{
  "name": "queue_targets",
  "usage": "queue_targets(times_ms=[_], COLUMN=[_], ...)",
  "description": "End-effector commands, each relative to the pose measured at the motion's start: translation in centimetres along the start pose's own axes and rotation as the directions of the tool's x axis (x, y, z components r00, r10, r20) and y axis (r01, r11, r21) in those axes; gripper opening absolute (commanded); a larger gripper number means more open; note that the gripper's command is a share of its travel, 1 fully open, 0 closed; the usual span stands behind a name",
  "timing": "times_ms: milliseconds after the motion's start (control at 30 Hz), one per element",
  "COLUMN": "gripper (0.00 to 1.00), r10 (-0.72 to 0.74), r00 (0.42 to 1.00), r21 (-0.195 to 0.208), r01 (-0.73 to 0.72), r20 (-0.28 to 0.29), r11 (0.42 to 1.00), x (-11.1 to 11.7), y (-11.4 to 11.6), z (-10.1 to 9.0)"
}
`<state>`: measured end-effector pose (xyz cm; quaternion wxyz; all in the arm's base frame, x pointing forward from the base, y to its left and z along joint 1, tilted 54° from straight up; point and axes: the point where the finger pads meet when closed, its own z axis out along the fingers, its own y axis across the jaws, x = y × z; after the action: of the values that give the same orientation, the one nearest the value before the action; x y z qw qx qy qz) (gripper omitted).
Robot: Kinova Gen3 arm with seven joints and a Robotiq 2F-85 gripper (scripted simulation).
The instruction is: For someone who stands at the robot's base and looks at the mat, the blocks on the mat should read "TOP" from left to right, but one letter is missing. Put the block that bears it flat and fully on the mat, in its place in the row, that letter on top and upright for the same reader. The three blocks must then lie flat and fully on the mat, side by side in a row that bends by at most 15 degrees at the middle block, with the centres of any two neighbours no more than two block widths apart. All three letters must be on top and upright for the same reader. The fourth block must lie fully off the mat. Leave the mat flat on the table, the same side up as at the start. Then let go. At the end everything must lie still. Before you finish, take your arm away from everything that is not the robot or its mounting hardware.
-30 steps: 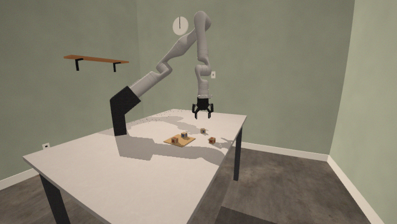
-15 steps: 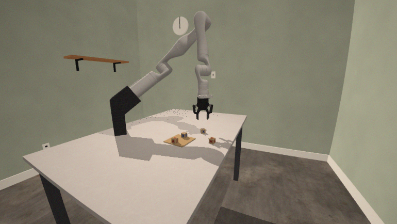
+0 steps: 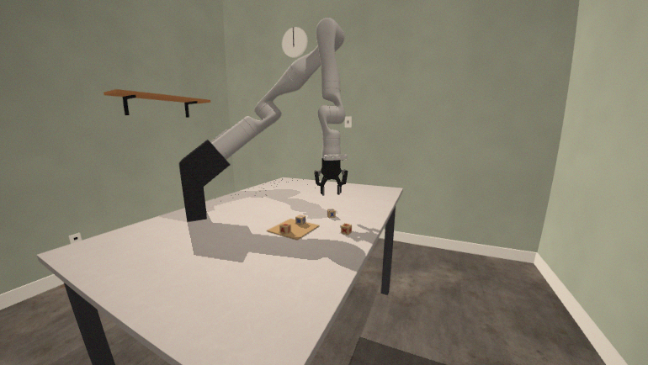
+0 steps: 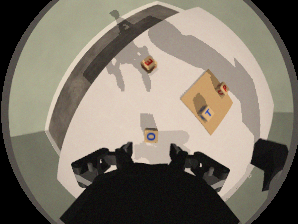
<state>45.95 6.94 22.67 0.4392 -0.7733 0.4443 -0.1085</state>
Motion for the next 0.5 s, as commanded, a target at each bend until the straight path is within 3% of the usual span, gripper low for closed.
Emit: queue_targets(times_ms=[0,467], gripper=[0.67,0.67], r10=[-0.012,-0.012], r00=[1.0,1.0], r21=[0.006,0.006], r01=[0.012,0.012], r20=[-0.008,-0.008], r11=[1.0,1.0], x=[0.36,0.36], y=[-0.29,-0.28], z=[-0.07,0.16])
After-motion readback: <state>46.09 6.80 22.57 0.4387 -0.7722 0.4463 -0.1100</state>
